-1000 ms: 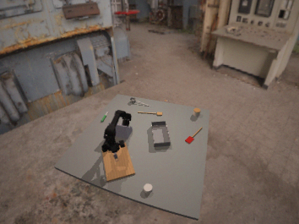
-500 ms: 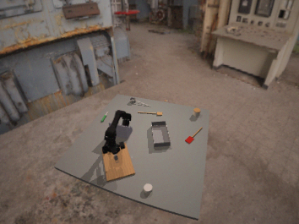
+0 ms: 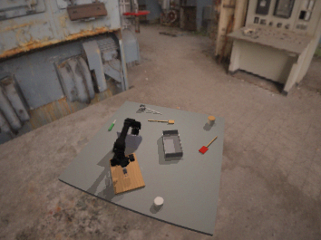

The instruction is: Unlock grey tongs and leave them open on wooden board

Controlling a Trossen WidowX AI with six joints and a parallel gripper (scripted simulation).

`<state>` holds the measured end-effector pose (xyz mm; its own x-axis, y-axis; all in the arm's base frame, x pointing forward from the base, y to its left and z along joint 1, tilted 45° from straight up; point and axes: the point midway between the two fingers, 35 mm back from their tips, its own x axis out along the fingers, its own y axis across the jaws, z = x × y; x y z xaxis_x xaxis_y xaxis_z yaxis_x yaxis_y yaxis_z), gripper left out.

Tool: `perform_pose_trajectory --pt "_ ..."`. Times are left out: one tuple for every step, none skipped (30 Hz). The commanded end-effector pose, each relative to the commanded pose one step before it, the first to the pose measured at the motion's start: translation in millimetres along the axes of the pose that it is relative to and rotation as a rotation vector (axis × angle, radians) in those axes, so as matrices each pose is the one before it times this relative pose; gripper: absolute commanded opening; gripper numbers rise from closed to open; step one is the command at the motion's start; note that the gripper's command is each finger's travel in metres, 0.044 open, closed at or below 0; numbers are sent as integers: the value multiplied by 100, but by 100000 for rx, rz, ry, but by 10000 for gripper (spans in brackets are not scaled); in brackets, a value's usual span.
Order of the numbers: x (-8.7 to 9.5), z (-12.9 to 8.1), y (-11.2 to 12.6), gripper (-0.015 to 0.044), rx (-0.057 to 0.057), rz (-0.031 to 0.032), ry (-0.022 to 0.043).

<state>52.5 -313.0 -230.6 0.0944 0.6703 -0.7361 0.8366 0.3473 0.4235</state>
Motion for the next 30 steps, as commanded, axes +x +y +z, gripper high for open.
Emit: perform_pose_trajectory --pt "630 67 9 -150 230 -179 -545" --pt "162 -7 2 -150 -2 -36 -22" --pt "162 -8 3 -150 -2 -36 -22" --pt "162 -9 3 -150 -2 -36 -22" --pt "162 -10 4 -150 -2 -36 -22" --pt "162 -11 4 -150 -2 -36 -22" --pt "162 -12 4 -150 -2 -36 -22" --pt "162 -13 5 -150 -2 -36 -22" --pt "162 -14 5 -150 -2 -36 -22" --pt "162 -15 6 -150 -2 -36 -21" --pt "161 -16 6 -150 -2 -35 -21" --pt "161 -17 7 -150 -2 -35 -21" --pt "161 -18 7 -150 -2 -35 -21" --pt "161 -19 7 -150 -2 -35 -21" --pt "161 -20 8 -150 -2 -35 -21" --pt "161 -21 8 -150 -2 -35 -21" --pt "161 -22 9 -150 -2 -35 -21" --pt "160 -23 9 -150 -2 -35 -21" --pt "160 -24 10 -150 -2 -35 -21" --pt "160 -25 10 -150 -2 -35 -21" --pt "160 -26 10 -150 -2 -35 -21" --pt "129 -22 9 -150 -2 -28 -17" --pt "78 -14 5 -150 -1 -17 -10" --pt "26 -5 2 -150 0 -6 -3" --pt "0 0 0 -150 0 0 0" --pt "0 0 0 -150 0 0 0" --pt "0 0 0 -150 0 0 0" --pt "0 0 0 -150 0 0 0" --pt "2 -127 -5 -124 -199 50 693" --pt "0 0 0 -98 0 0 0"
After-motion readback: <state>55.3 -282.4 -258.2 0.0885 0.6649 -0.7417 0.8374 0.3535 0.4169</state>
